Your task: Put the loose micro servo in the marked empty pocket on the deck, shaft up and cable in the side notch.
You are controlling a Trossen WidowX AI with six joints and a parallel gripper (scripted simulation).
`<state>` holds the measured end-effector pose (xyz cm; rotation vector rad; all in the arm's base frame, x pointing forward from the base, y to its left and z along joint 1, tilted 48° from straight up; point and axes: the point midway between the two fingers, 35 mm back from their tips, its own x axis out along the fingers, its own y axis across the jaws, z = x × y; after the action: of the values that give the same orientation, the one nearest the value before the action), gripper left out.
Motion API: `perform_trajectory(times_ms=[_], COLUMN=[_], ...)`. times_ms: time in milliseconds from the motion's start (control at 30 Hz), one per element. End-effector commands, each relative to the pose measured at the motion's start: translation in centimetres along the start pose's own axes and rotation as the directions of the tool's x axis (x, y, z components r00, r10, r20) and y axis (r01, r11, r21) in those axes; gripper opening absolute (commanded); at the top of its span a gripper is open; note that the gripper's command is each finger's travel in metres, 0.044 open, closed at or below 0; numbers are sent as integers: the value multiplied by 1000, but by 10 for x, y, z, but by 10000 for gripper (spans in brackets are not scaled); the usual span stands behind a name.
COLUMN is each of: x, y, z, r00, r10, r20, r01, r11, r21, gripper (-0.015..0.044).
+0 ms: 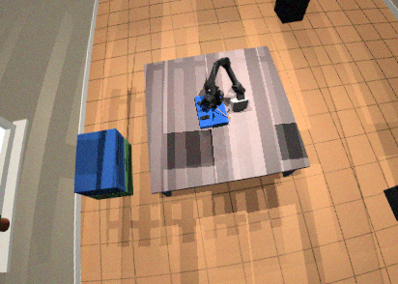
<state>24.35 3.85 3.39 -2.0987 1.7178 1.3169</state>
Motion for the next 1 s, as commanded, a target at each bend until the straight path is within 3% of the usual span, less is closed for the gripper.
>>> perform_trajectory(times_ms=[0, 467, 967], x=[-1, -1, -1], y=[3, 3, 3], z=[-3, -3, -3], r00=[1000, 1000, 1000], r10=[-2, -2, -2], r20=[-5, -5, -5], r01=[2, 4, 5], r11=[1000, 885, 540], r21=[22, 466, 842], gripper=[0, 0, 0])
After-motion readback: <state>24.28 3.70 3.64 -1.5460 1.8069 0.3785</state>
